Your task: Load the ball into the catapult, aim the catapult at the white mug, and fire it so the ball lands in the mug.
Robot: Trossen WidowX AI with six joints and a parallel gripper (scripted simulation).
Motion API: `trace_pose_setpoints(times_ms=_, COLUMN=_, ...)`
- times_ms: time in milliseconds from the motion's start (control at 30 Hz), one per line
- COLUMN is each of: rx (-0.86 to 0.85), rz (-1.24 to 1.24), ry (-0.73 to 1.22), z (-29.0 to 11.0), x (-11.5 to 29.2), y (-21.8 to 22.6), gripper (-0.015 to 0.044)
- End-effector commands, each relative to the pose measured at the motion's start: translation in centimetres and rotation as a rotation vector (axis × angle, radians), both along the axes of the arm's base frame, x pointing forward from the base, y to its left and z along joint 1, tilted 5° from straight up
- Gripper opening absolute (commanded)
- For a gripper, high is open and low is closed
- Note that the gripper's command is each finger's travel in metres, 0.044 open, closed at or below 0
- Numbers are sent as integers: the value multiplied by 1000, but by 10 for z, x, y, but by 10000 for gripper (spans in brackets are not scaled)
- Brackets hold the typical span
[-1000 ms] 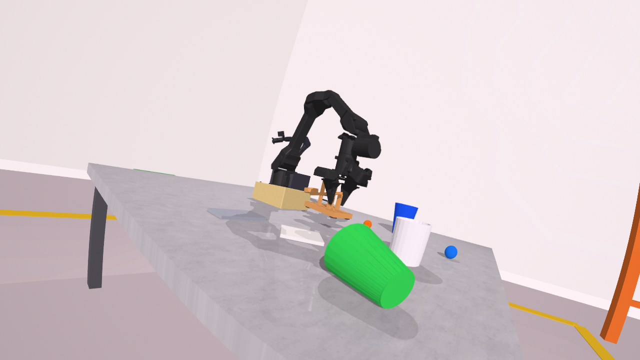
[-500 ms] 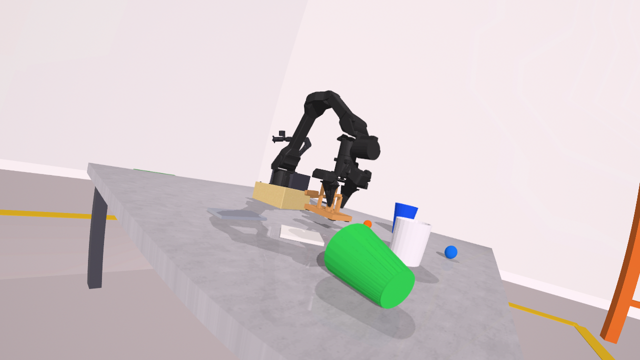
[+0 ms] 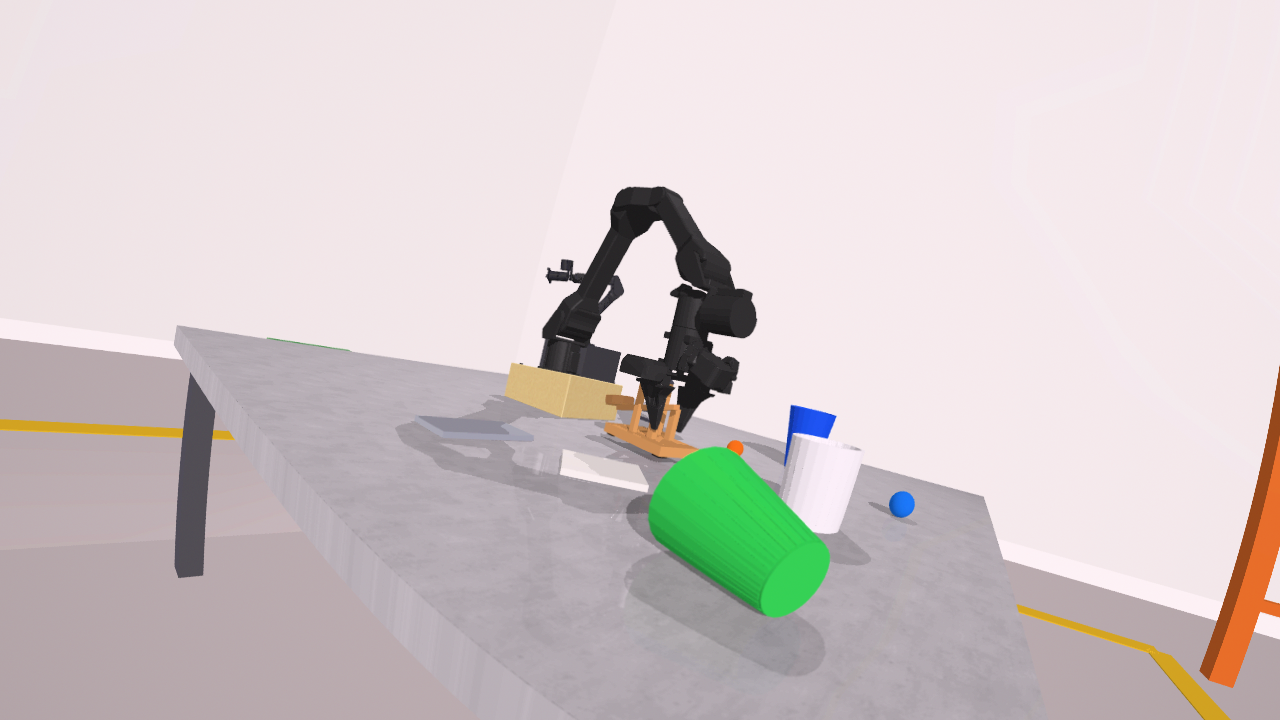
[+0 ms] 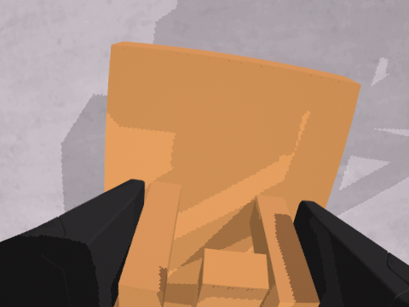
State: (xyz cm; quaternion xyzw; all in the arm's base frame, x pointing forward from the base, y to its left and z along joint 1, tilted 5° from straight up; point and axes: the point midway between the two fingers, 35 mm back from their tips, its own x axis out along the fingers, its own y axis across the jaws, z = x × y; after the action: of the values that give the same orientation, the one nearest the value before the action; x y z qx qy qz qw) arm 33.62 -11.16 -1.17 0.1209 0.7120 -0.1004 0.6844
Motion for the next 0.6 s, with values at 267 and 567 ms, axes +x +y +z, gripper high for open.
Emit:
trace_pose_setpoints(times_ms=267, rx=0, rz=0, ry=1, z=-10, x=-1, y=0, gripper=0)
trace_pose_setpoints(times_ms=567, rx=0, rz=0, ry=1, z=-10, x=-1, y=0, gripper=157)
